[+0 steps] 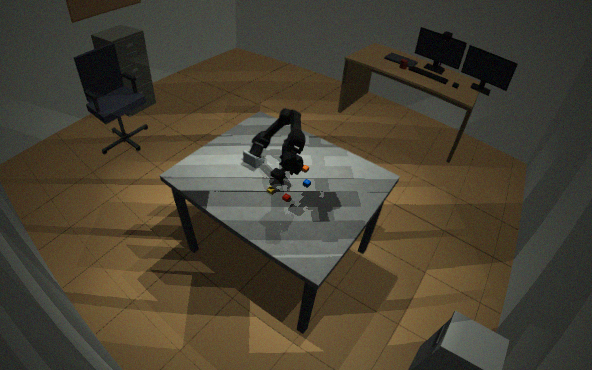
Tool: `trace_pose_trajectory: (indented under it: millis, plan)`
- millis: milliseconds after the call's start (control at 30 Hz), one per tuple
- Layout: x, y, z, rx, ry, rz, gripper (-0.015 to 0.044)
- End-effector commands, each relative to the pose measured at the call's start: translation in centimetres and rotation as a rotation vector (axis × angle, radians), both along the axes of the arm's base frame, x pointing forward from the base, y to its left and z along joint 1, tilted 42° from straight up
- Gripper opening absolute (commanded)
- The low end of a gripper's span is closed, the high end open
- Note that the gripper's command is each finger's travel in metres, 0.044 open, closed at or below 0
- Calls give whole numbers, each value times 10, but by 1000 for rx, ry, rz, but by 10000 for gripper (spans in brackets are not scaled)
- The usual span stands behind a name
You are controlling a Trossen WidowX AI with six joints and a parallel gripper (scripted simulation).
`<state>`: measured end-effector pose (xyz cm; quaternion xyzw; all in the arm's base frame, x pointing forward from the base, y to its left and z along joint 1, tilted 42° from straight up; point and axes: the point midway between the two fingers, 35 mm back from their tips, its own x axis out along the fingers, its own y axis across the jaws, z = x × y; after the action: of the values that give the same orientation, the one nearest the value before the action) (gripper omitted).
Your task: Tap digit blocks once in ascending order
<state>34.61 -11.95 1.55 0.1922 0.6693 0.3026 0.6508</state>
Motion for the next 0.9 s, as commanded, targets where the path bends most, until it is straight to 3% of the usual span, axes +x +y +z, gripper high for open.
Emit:
trace_pose_trajectory:
  millis: [0,400,633,867]
  plan:
    - [2,0,-1,6,5,-9,400]
    - [2,2,1,6,5,-9,400]
    - [-4,75,76,-4,6,-14,400]
    - [-44,152,143,8,9,-12,400]
